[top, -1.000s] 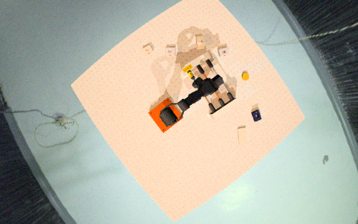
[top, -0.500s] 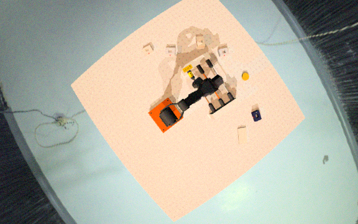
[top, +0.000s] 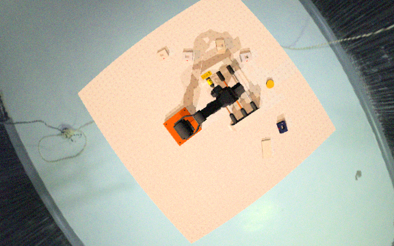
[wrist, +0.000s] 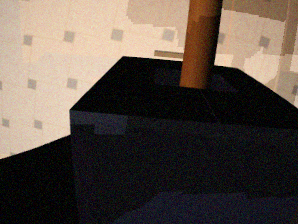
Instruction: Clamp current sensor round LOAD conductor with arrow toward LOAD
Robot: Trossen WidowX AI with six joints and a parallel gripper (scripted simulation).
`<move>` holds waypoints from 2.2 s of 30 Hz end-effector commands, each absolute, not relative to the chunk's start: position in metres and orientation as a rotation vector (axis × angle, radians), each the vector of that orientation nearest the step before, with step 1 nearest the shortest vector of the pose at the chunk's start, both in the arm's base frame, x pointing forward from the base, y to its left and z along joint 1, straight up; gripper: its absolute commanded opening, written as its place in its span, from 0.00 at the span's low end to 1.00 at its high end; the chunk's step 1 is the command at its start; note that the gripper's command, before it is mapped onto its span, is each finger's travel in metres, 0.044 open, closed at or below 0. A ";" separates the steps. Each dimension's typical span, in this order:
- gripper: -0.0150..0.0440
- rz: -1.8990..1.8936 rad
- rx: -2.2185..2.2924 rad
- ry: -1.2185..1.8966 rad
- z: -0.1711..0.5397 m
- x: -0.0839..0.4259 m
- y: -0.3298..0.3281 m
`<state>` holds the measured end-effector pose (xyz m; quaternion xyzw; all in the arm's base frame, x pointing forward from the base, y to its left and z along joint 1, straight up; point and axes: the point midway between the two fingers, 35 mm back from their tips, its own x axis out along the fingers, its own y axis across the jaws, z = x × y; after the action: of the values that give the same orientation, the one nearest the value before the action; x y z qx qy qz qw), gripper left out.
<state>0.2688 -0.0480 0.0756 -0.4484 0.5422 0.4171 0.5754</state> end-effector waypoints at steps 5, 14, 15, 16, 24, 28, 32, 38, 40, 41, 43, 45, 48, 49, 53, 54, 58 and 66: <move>0.25 0.973 -1.050 1.272 0.074 0.267 -0.048; 0.43 0.970 -1.055 1.263 0.074 0.269 -0.048; 0.48 0.970 -1.055 1.263 0.074 0.269 -0.048; 0.52 0.970 -1.055 1.263 0.074 0.269 -0.048; 0.71 0.970 -1.055 1.263 0.074 0.269 -0.048; 0.71 0.970 -1.055 1.263 0.074 0.269 -0.048; 0.71 0.970 -1.055 1.263 0.074 0.269 -0.048; 0.71 0.970 -1.055 1.263 0.074 0.269 -0.048; 0.71 0.970 -1.055 1.263 0.074 0.269 -0.048; 0.71 0.970 -1.055 1.263 0.074 0.269 -0.048; 0.71 0.970 -1.055 1.263 0.074 0.269 -0.048; 0.71 0.970 -1.055 1.263 0.074 0.269 -0.048; 0.71 0.970 -1.055 1.263 0.074 0.269 -0.048; 0.71 0.970 -1.055 1.263 0.074 0.269 -0.048; 0.71 0.970 -1.055 1.263 0.074 0.269 -0.048; 0.70 0.971 -1.055 1.263 0.073 0.269 -0.048; 0.65 0.971 -1.055 1.263 0.073 0.269 -0.048; 0.56 0.971 -1.055 1.263 0.073 0.269 -0.048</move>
<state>0.2694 -0.0480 0.0735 -0.4508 0.5398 0.4147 0.5774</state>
